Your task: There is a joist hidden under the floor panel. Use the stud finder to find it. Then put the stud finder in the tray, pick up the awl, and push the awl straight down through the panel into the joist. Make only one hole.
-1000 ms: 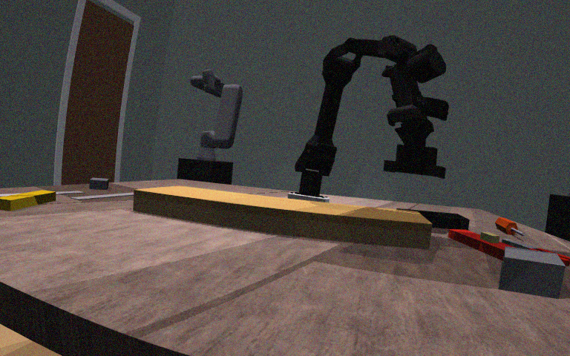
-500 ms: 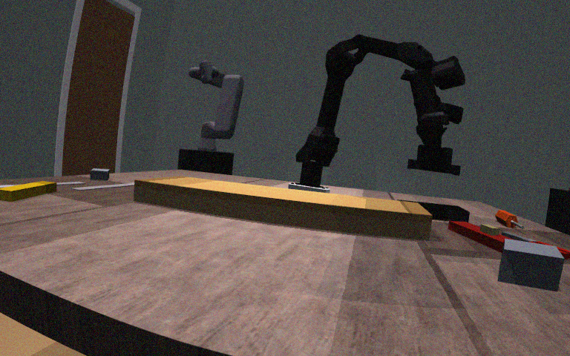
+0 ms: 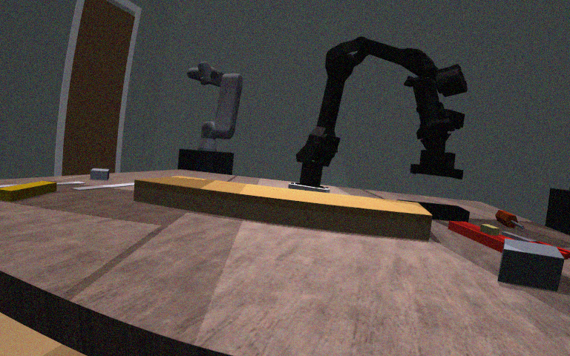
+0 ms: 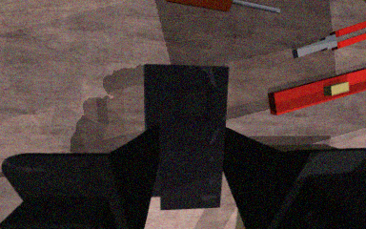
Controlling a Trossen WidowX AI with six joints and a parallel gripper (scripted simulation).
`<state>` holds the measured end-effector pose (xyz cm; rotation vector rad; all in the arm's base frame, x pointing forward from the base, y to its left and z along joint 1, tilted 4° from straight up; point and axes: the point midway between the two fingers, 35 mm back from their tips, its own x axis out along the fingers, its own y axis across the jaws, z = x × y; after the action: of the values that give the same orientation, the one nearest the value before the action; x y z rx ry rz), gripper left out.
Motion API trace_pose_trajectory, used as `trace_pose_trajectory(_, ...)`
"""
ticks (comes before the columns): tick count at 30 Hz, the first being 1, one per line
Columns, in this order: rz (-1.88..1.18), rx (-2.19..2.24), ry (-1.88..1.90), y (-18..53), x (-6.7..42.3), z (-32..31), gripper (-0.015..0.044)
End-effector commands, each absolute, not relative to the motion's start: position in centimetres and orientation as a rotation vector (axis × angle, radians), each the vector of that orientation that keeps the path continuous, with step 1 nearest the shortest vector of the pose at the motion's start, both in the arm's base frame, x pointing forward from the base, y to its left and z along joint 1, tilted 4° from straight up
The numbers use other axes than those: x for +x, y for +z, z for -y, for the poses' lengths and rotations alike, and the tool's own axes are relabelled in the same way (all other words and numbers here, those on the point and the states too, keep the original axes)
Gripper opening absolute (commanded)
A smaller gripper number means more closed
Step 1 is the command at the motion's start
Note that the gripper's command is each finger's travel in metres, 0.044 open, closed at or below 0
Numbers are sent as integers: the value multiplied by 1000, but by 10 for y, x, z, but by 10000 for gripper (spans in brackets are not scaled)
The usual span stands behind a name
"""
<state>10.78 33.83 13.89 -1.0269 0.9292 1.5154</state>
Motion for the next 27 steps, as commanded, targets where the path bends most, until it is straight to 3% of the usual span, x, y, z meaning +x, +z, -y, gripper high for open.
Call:
trace_pose_trajectory(1,-928,-1022,1515,134,108,-340,0)
trace_pose_trajectory(27,-928,-1022,1515,91,106,-343,0)
